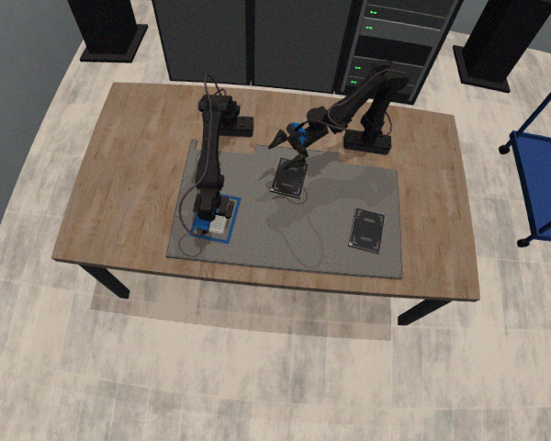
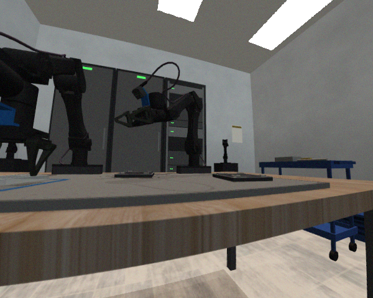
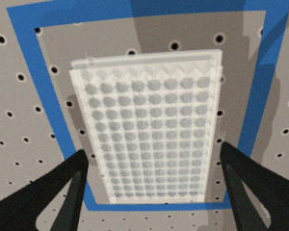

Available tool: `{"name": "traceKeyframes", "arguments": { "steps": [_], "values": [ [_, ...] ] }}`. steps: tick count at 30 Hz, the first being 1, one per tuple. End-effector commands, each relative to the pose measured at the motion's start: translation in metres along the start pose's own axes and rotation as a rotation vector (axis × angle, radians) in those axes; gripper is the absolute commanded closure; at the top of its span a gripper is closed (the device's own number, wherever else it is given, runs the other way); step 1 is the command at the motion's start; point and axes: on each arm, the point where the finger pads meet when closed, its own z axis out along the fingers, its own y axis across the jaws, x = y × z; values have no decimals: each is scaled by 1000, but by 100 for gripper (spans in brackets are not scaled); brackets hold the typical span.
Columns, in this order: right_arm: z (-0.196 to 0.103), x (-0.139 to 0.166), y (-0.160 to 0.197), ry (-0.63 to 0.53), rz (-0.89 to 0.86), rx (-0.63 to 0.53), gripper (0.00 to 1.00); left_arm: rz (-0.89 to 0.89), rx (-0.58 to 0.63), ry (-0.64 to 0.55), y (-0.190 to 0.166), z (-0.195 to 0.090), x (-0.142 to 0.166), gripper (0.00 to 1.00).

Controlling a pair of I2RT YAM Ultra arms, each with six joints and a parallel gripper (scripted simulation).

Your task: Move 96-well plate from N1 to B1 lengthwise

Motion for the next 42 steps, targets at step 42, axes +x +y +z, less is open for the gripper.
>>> {"name": "traceKeyframes", "arguments": {
  "steps": [42],
  "values": [
    [-117, -17, 0, -418, -124, 24, 0, -5, -9, -11, 0, 0, -4, 0]
  ]
}}
